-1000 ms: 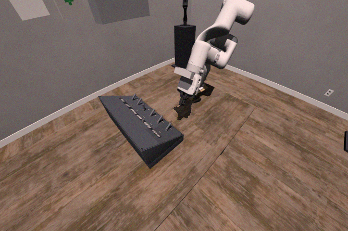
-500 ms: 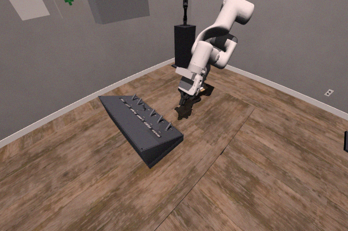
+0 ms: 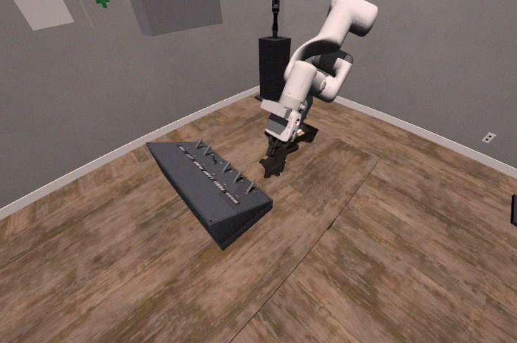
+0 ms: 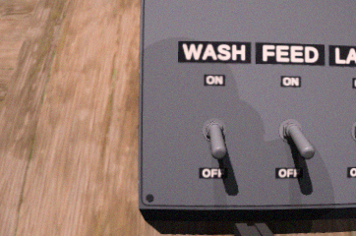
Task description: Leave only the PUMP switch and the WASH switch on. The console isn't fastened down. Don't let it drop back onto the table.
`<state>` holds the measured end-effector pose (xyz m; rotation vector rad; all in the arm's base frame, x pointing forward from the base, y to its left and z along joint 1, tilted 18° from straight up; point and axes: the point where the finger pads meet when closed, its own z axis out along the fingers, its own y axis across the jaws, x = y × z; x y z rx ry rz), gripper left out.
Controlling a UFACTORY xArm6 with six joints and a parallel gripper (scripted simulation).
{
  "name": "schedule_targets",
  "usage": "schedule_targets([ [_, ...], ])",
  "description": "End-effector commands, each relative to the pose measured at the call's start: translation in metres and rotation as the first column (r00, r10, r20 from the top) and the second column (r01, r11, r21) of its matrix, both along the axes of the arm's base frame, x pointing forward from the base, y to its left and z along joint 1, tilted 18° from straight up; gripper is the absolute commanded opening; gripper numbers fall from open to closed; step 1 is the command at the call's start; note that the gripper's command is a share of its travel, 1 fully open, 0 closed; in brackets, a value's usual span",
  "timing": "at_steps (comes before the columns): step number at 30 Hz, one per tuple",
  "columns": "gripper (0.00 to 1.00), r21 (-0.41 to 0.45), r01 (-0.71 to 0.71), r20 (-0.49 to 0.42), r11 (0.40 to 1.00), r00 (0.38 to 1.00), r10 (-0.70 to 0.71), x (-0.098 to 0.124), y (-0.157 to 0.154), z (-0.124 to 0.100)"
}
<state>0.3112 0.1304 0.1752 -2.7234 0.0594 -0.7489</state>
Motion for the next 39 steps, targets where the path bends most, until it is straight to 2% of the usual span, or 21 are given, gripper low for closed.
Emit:
schedule_targets([
  [1, 0.0, 0.001, 0.0, 0.003, 1.0, 1.0, 0.0, 0.001, 0.0, 0.002],
  [17, 0.0, 0.002, 0.0, 0.003, 1.0, 1.0, 0.0, 0.004, 0.002, -0.004],
  [39, 0.0, 0.002, 0.0, 0.003, 1.0, 1.0, 0.0, 0.025, 0.015, -0.037],
])
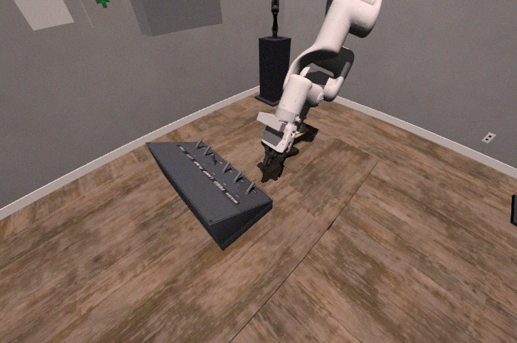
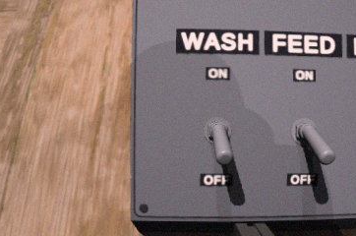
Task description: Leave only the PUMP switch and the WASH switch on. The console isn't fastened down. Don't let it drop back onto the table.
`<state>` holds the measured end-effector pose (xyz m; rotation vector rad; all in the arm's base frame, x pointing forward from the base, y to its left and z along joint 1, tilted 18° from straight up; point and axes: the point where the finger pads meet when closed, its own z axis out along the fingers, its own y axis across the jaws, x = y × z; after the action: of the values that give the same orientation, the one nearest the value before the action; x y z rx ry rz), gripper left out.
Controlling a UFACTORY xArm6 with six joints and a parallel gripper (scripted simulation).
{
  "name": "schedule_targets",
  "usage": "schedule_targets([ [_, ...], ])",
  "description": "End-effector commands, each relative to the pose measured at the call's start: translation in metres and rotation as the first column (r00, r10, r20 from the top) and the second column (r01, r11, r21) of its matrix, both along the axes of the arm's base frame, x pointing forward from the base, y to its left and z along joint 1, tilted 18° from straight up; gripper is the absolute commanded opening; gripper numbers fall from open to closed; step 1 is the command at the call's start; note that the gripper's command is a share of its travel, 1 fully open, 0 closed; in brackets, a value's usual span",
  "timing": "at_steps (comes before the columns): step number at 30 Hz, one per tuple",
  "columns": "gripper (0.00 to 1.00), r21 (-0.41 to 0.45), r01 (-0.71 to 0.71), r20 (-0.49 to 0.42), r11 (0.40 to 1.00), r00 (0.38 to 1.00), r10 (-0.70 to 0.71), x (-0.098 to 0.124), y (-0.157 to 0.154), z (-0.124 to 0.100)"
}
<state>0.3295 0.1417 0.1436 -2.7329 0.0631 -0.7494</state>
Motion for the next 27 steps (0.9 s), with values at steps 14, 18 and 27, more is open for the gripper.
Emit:
schedule_targets([
  [14, 0.0, 0.011, -0.005, 0.006, 1.0, 1.0, 0.005, 0.013, 0.007, -0.015],
  [18, 0.0, 0.01, -0.005, 0.005, 1.0, 1.0, 0.005, 0.014, 0.008, -0.018],
  [27, 0.0, 0.01, -0.005, 0.005, 1.0, 1.0, 0.005, 0.016, 0.01, -0.022],
])
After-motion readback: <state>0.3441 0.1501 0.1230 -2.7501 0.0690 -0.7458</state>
